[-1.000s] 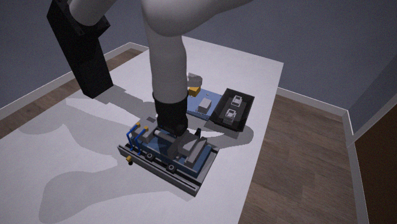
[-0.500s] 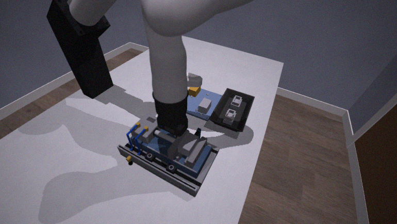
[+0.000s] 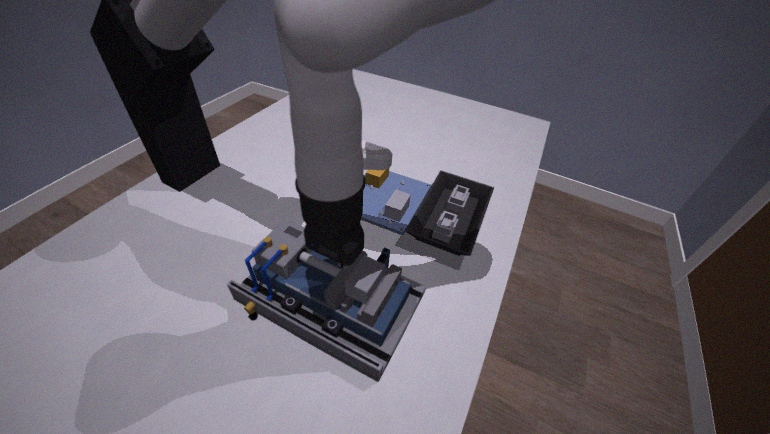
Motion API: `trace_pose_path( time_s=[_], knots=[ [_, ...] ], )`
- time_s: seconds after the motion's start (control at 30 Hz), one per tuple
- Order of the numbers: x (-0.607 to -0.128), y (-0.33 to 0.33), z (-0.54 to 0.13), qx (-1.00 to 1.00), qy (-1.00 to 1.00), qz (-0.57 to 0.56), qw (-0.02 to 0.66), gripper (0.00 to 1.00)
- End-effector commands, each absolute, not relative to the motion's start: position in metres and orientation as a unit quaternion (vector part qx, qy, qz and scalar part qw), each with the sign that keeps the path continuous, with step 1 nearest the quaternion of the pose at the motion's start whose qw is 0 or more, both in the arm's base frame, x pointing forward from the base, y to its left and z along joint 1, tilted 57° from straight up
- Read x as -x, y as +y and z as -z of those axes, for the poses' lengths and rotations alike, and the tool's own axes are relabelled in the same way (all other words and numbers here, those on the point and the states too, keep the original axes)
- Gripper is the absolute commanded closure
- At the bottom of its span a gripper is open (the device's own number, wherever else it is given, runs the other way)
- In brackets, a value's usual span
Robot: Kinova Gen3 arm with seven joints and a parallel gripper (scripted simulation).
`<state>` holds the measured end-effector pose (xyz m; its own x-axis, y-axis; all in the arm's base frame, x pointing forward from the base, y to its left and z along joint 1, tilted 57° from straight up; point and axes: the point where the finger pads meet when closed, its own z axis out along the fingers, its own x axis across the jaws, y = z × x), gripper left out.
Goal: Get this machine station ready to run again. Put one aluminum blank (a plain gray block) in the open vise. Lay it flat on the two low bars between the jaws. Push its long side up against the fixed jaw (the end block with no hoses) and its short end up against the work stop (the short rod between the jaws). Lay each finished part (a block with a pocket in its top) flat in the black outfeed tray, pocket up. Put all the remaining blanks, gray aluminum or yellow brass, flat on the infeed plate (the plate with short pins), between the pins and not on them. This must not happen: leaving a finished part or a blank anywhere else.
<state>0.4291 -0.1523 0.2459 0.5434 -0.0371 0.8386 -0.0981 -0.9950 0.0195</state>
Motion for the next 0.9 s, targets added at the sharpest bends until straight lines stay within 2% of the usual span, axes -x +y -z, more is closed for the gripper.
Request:
trace_pose_path(
  time_s=[0.0,0.87],
  knots=[
    [-0.4314,-0.1518,-0.2455,-0.878,-0.035,-0.477,0.033,1.0],
    [-0.4405,-0.1528,-0.2397,-0.878,-0.035,-0.477,0.033,1.0]
  ],
)
